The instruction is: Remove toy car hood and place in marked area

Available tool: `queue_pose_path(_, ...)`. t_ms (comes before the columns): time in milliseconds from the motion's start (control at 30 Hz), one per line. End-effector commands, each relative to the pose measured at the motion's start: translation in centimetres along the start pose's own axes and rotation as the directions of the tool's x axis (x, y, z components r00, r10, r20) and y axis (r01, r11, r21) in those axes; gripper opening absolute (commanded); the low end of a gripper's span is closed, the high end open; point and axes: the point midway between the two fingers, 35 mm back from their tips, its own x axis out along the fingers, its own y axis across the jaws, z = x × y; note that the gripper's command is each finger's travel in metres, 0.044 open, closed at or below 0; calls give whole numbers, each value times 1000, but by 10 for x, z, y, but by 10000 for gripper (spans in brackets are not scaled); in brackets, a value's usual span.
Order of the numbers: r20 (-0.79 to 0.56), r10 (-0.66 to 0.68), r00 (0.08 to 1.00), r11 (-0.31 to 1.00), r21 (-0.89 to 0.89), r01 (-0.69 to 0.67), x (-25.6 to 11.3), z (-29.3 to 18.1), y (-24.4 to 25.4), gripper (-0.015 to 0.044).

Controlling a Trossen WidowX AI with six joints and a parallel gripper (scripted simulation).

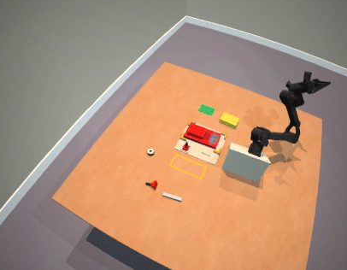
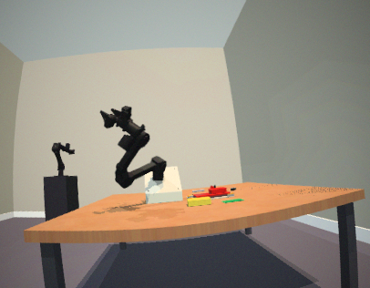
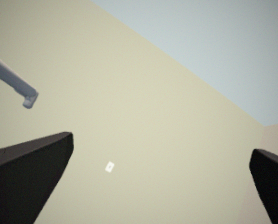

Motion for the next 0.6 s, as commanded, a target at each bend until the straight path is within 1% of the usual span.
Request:
queue_pose_path(0, 3, 0, 1000, 1000, 0, 0, 0, 1, 0, 440)
queue_pose_path(133, 69, 7, 998, 1000, 9, -7, 0, 24, -9, 440)
queue_pose_path(300, 246, -6, 969, 1000, 19, 1, -6, 82, -35, 440)
queue_pose_path(433, 395, -55, 917, 998, 31, 46, -17, 129, -65, 440)
queue_pose_path(567, 536, -124, 835, 992, 49, 116, -36, 173, -99, 440)
